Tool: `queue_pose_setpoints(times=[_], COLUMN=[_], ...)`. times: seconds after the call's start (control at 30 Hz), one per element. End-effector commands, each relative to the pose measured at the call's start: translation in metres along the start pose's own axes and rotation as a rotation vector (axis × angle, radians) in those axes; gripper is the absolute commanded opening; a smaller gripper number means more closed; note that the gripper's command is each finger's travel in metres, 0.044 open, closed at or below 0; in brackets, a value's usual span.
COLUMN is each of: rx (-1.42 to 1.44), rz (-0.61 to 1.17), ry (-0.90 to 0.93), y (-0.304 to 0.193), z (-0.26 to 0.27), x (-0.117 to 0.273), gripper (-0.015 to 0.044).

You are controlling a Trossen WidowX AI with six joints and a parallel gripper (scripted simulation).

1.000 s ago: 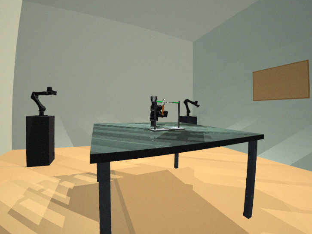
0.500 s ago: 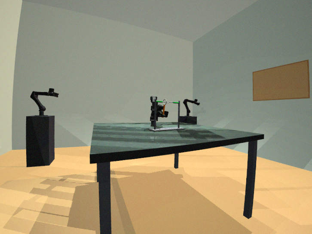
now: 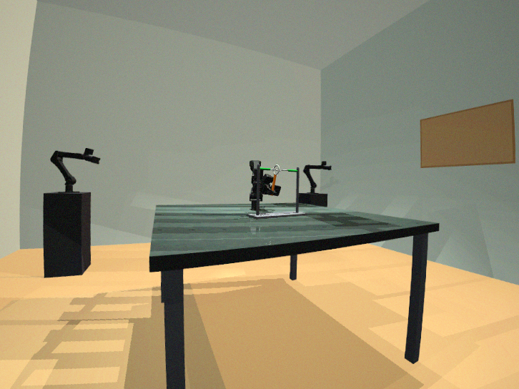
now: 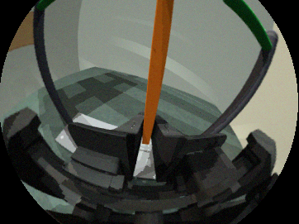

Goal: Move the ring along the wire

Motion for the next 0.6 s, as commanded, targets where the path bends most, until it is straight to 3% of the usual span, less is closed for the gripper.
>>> queue_pose_setpoints(times=[0.0, 0.57], rx=[0.003, -0.118], rz=[0.002, -0.003], ry=[-0.003, 0.008], y=[-0.002, -0.007], z=[0.003, 0.033], x=[0.0, -0.001], gripper=[-0.015, -0.015])
Point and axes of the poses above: the point midway between the two fingers, 35 mm back from their tips, its own x axis back along the fingers, its own z axis across the jaws, y = z × x, the point moved 2 cm from there along x, back along the fingers, and after that the axes turned 12 degrees about -x, right-handed, at the moved point
